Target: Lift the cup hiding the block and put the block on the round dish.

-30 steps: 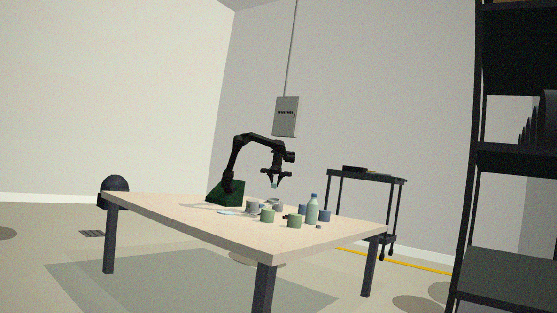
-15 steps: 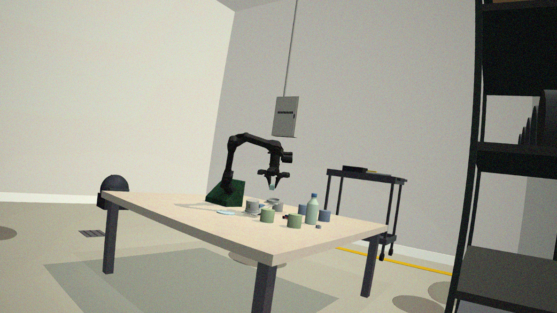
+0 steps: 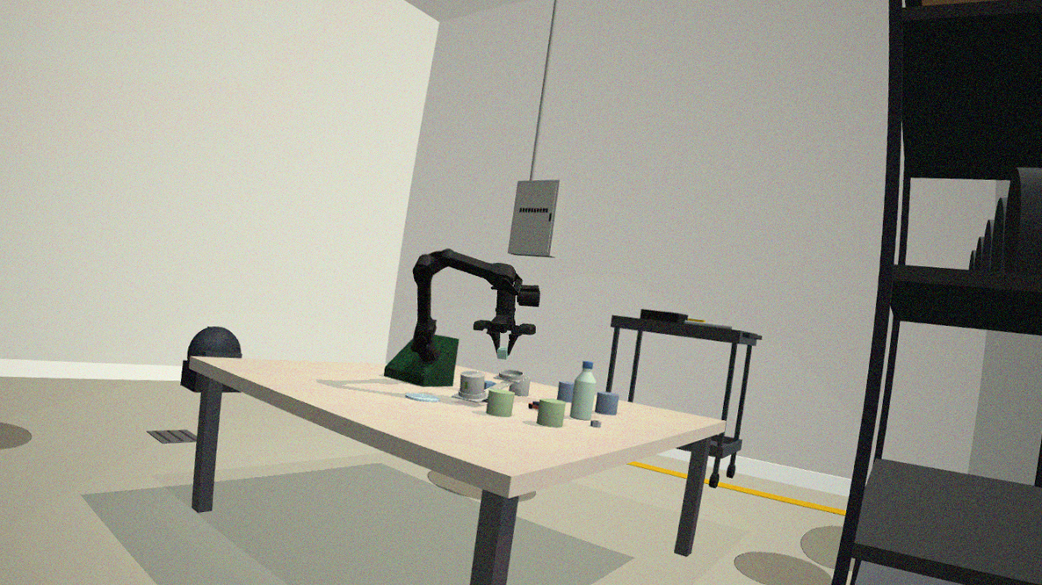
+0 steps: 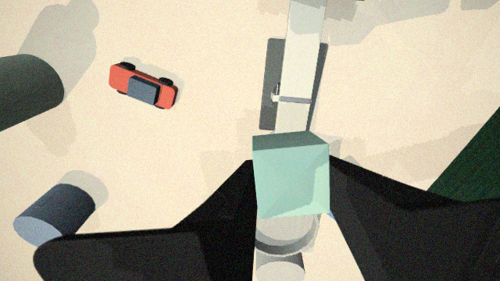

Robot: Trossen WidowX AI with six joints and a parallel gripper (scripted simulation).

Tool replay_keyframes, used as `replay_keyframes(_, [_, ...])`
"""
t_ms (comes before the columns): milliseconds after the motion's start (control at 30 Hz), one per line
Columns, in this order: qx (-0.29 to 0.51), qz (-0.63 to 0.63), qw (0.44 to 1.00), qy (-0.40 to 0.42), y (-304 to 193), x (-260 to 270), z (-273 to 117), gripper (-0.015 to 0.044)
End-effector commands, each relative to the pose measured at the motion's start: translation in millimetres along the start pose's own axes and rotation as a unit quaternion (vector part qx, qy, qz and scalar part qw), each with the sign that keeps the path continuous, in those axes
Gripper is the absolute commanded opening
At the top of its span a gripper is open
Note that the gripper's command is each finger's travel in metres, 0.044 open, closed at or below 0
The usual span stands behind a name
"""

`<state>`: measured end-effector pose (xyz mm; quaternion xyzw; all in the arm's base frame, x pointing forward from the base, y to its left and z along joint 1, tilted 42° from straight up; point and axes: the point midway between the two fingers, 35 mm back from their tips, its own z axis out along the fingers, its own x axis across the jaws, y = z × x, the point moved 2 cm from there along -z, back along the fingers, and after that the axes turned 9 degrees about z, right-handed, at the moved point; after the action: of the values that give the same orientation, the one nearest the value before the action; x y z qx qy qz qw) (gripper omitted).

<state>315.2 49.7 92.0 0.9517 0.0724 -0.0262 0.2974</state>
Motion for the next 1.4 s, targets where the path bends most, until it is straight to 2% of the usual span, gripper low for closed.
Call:
replay_keyframes(0, [0.001,-0.001,1.0,0.008,17.2,-2.5,0.0,0.0])
replay_keyframes(1367, [0.002,0.005,1.0,0.03,135.8,-56.7,20.7,0.0])
